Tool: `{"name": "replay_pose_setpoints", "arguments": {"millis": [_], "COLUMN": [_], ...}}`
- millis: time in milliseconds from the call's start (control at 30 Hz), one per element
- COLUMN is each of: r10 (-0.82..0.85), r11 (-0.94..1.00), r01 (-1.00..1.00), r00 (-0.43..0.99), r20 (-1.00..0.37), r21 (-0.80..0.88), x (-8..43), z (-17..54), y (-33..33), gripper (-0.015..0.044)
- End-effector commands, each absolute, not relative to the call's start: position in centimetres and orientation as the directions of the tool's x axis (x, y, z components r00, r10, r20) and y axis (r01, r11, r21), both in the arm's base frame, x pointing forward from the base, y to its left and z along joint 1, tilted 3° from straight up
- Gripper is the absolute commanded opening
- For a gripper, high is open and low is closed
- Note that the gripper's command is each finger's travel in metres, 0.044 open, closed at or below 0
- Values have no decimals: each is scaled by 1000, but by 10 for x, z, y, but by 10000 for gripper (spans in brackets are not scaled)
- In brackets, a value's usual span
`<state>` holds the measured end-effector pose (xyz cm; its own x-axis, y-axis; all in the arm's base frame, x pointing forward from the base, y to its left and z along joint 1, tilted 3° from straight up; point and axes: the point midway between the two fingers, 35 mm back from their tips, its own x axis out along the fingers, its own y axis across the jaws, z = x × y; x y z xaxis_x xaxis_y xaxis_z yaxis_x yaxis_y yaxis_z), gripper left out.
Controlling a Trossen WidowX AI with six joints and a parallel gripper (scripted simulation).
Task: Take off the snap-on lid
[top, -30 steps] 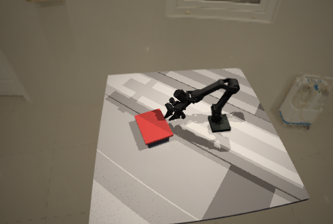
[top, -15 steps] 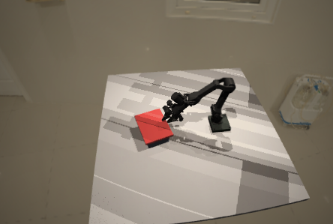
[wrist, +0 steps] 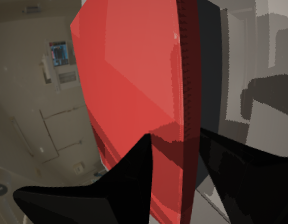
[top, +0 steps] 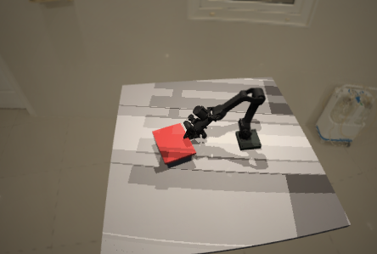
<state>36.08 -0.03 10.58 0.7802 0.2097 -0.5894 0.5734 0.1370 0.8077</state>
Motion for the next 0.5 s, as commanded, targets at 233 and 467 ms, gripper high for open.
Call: {"name": "replay_pose_setpoints", "arguments": {"millis": [233, 467], "r10": [210, 210], "r11": [137, 137], "r01": [573, 573], "r00": [780, 780], "r20": [-589, -589], "r21": [808, 808], "x": [361, 361], "z": [106, 107], "y": [0, 0], "gripper": [0, 0]}}
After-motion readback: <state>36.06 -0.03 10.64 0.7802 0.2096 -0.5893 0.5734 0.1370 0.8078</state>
